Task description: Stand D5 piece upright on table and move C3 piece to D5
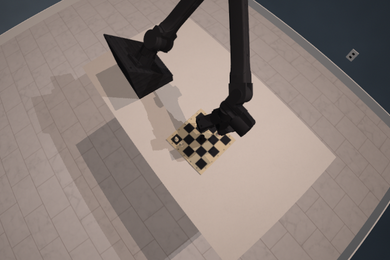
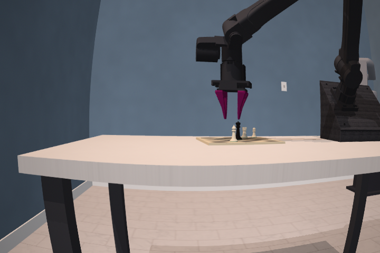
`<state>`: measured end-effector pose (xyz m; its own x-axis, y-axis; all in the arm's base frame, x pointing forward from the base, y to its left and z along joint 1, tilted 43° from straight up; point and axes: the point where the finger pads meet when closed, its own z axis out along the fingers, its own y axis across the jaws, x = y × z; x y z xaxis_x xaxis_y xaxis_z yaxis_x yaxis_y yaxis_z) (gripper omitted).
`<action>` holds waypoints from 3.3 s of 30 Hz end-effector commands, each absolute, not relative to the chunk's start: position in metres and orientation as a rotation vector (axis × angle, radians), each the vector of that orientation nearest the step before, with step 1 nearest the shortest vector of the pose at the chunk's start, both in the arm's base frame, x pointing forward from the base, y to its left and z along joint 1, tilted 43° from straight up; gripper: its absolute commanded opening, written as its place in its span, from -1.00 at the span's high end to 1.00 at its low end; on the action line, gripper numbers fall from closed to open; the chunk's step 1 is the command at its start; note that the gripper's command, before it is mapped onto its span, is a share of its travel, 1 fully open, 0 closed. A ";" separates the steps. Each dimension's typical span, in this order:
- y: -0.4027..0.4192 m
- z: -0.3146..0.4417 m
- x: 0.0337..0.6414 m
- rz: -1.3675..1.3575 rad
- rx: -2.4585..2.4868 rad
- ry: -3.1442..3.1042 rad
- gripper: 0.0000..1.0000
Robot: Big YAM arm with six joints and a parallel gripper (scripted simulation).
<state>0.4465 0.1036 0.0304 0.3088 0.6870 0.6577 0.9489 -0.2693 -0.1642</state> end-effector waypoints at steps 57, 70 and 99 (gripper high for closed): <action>0.115 0.034 0.438 -0.635 -2.032 -1.458 0.29; 0.115 0.034 0.438 -0.635 -2.032 -1.458 0.29; 0.115 0.034 0.438 -0.635 -2.032 -1.458 0.29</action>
